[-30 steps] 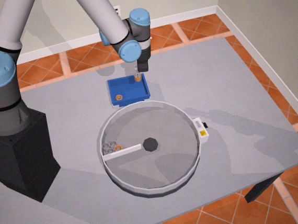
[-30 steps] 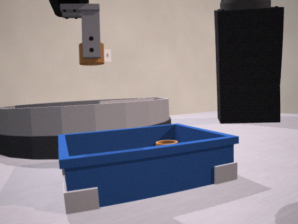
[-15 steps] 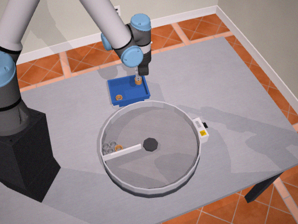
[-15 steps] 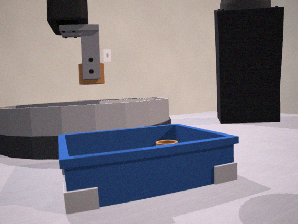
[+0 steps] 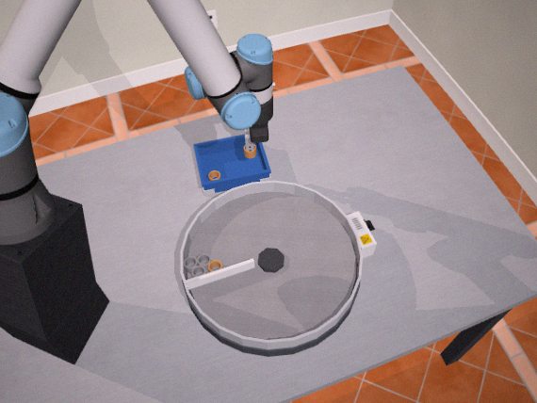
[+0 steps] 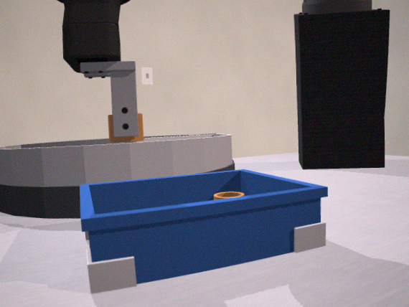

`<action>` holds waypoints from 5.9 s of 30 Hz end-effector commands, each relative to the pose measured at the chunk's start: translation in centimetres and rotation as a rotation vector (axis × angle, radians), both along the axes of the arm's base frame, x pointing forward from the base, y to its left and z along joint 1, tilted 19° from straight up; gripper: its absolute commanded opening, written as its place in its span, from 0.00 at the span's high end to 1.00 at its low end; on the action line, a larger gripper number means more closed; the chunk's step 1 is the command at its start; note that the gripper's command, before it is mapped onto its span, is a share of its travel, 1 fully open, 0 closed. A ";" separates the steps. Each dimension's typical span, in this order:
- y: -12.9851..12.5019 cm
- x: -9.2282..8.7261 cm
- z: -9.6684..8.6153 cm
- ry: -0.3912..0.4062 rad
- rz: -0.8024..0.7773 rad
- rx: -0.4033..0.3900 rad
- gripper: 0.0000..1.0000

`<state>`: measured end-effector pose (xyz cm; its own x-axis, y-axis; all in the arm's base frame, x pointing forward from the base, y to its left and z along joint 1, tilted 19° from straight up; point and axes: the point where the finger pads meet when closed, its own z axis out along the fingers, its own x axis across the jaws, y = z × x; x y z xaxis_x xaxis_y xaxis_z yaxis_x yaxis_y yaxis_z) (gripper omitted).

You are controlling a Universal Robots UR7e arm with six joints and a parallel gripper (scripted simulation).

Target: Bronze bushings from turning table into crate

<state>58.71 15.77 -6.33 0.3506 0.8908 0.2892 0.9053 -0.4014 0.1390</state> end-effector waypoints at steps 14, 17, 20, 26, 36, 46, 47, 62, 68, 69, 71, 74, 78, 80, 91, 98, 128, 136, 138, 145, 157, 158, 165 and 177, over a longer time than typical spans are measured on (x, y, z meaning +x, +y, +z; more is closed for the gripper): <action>0.7 1.1 -2.9 0.001 -0.002 0.000 1.00; 0.7 1.1 -2.9 0.001 -0.002 0.000 1.00; 0.7 1.1 -2.9 0.001 -0.002 0.000 1.00; 0.8 1.2 -3.2 0.002 -0.002 0.000 1.00; 0.9 1.3 -3.7 0.002 -0.002 0.000 1.00; 1.1 1.5 -4.5 0.002 -0.002 0.000 1.00; 1.1 1.5 -4.5 0.002 -0.002 0.000 1.00; 1.2 1.7 -5.1 0.002 -0.002 0.000 1.00; 1.3 1.7 -5.3 0.001 -0.002 0.000 1.00; 1.3 1.7 -5.3 0.001 -0.002 0.000 1.00; 1.3 1.7 -5.3 0.001 -0.002 0.000 1.00; 1.3 1.7 -5.3 0.001 -0.002 0.000 1.00; 1.4 1.8 -5.8 0.001 -0.002 0.000 1.00; 1.5 1.9 -6.1 0.001 -0.002 0.000 1.00; 1.5 1.9 -6.1 0.001 -0.002 0.000 1.00; 1.6 2.1 -6.9 0.001 -0.002 0.000 1.00; 1.9 2.4 -7.9 0.001 -0.002 0.000 1.00; 1.9 2.4 -8.0 0.000 -0.003 0.000 1.00; 1.9 2.4 -8.0 0.000 -0.003 0.000 1.00; 1.9 2.4 -8.0 0.000 -0.003 0.000 0.58; 1.9 2.4 -8.0 0.000 -0.003 0.000 0.58; 1.9 2.4 -8.0 0.000 -0.003 0.000 0.58; 1.9 2.4 -8.0 0.000 -0.003 0.000 0.58; 1.9 2.4 -8.0 0.000 -0.003 0.000 0.58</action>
